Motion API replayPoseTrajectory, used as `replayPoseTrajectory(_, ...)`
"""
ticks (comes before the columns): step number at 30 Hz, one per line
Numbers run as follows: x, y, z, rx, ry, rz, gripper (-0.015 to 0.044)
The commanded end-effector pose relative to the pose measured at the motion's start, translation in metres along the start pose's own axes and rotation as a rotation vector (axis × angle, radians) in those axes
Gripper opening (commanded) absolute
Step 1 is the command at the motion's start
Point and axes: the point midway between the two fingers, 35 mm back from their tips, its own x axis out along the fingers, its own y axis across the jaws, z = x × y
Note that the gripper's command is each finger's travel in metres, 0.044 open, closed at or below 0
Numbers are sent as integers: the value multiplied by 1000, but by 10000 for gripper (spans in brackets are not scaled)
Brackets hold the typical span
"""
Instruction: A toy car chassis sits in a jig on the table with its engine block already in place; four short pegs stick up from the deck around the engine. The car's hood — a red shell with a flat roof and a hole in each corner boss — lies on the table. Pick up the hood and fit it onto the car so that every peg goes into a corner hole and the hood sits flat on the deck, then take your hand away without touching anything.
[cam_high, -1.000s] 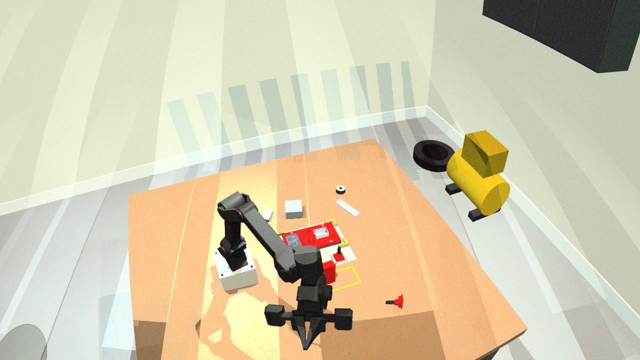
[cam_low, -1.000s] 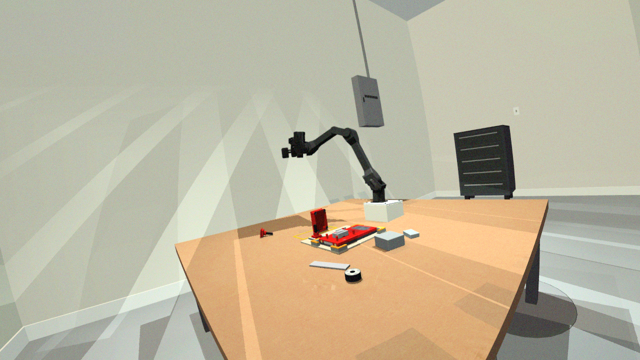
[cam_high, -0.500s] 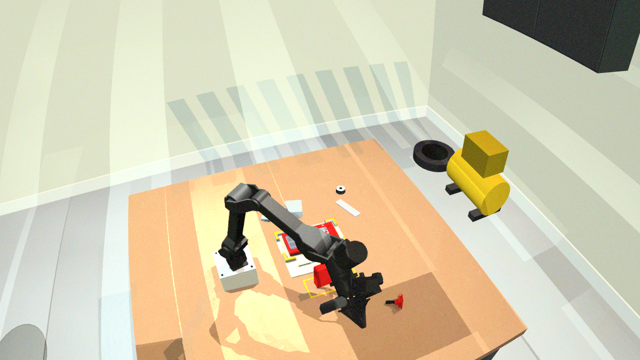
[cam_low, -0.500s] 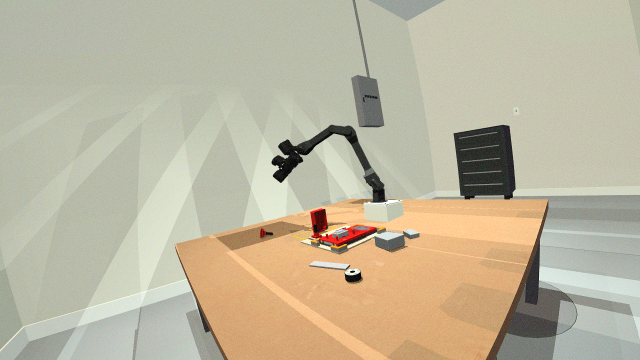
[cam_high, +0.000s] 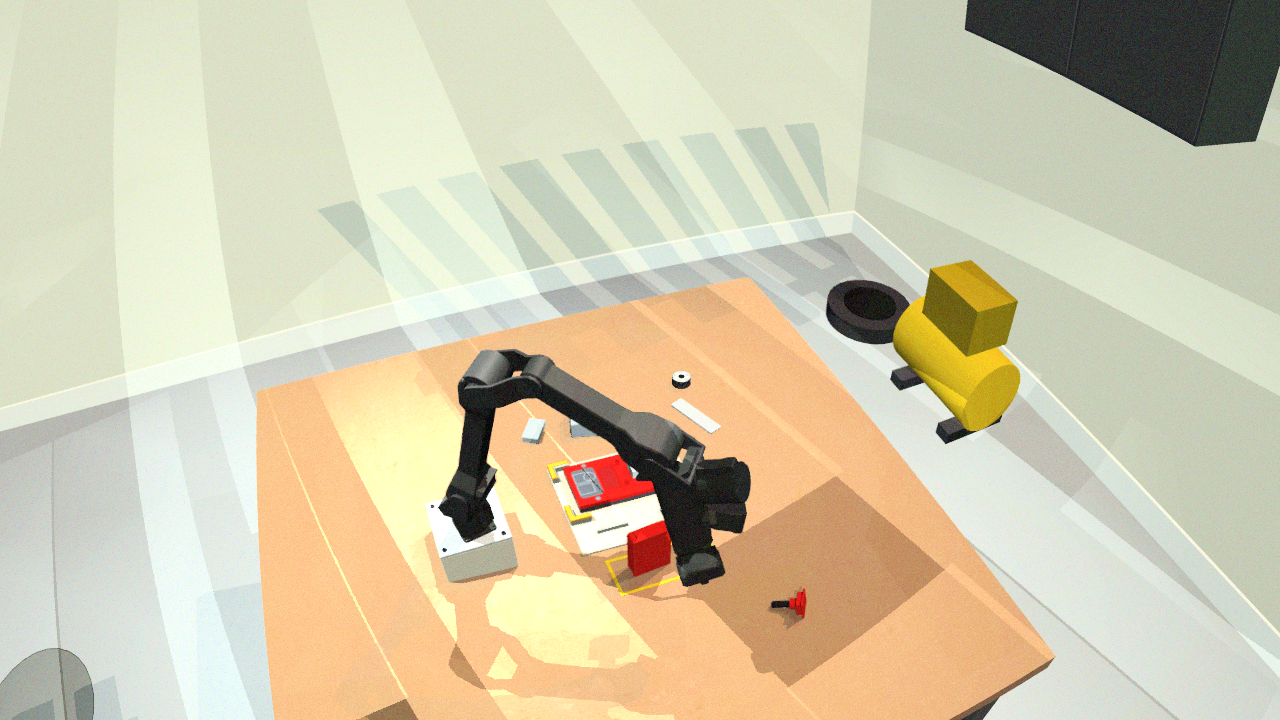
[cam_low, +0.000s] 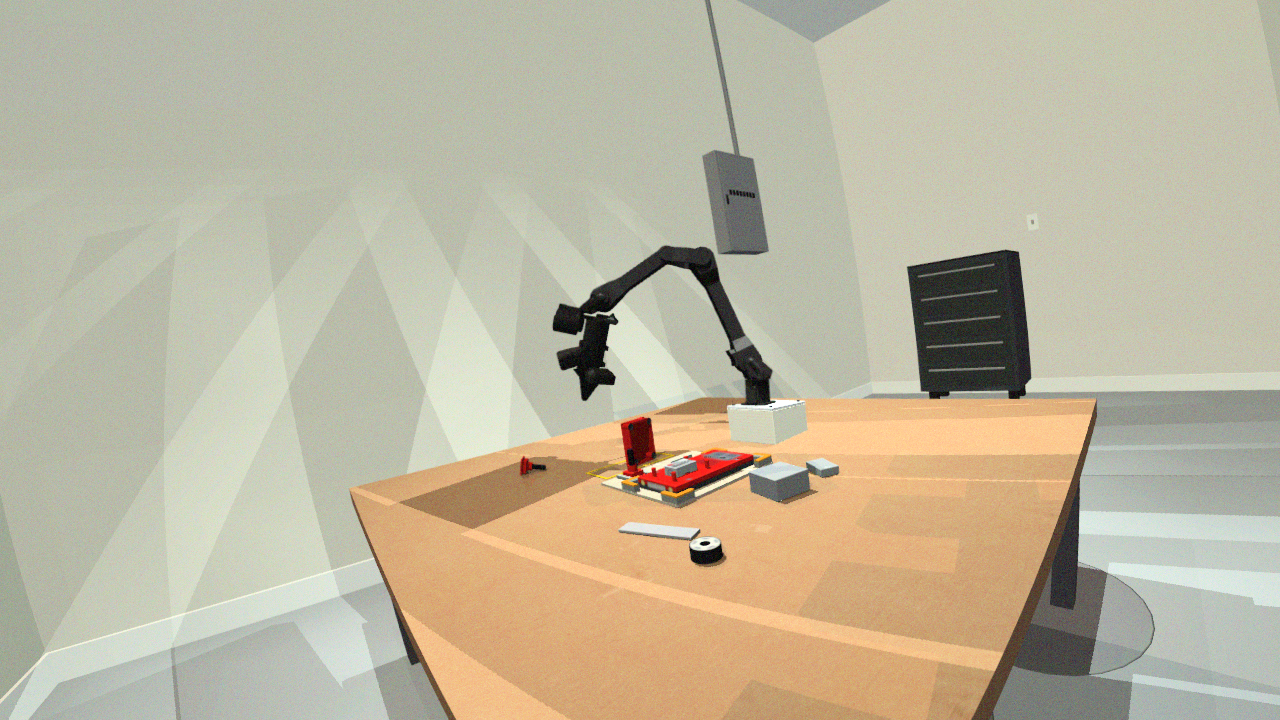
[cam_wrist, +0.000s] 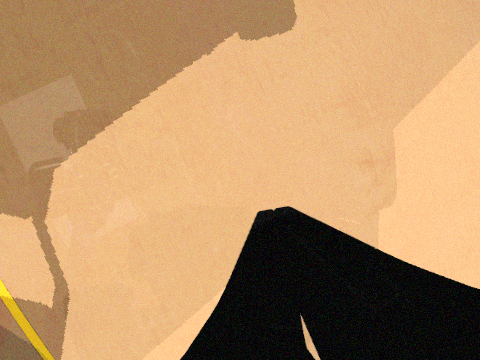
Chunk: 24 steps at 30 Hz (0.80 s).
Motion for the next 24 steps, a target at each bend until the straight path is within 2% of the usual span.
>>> replayPoseTrajectory(1, -9, 49, -17, -146, 76, 156, 0)
replayPoseTrajectory(6, -23, 101, -42, -298, 175, 337, 0)
replayPoseTrajectory(13, -21, 104, -43, -304, 179, 343, 0)
replayPoseTrajectory(24, 18, 117, -53, -304, 179, 343, 0)
